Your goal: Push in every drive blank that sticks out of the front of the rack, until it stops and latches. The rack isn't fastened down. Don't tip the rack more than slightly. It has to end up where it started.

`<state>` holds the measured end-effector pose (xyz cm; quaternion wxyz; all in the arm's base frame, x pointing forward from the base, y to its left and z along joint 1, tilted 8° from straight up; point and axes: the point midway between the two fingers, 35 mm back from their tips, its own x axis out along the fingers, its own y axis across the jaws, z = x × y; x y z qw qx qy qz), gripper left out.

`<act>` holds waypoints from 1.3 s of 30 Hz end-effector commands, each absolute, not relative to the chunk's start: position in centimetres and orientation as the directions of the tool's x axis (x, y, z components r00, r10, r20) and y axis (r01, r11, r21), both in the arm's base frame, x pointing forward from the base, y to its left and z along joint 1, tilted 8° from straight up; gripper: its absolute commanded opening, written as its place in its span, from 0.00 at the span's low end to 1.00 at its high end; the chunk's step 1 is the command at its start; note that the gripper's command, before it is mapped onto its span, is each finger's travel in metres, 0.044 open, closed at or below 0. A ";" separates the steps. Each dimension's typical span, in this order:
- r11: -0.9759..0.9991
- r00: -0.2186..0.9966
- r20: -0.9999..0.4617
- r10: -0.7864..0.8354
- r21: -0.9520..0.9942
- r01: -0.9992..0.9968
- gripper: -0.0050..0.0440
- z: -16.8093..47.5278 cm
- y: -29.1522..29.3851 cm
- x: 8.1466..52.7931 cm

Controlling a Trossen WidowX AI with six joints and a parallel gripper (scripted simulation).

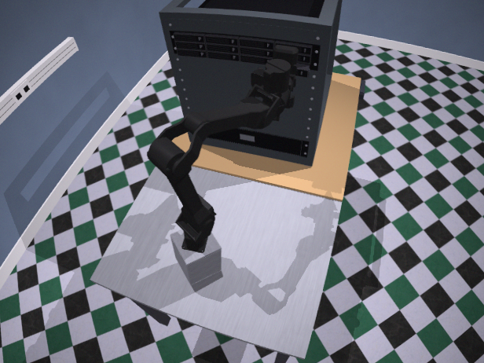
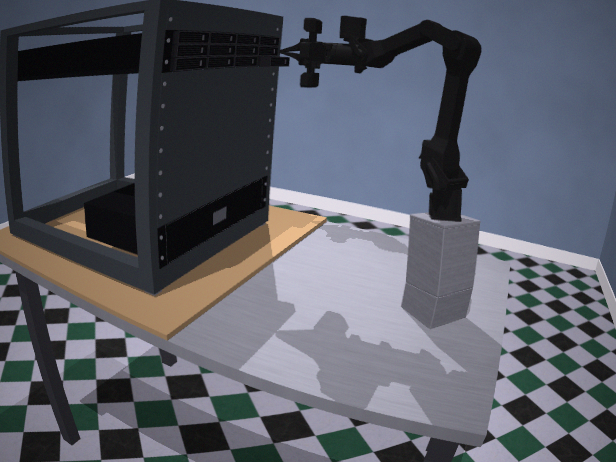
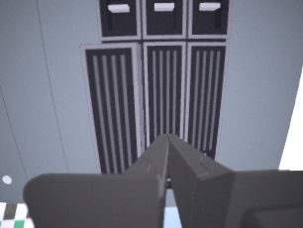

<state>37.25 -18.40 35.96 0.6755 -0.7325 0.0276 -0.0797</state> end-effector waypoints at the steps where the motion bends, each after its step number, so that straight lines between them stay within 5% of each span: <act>1: -0.103 0.983 0.103 -0.149 -0.991 0.088 0.00 37.2 -18.4 37.7; 39: -0.103 0.983 0.103 -0.149 -0.991 0.088 0.00 37.4 -18.6 39.0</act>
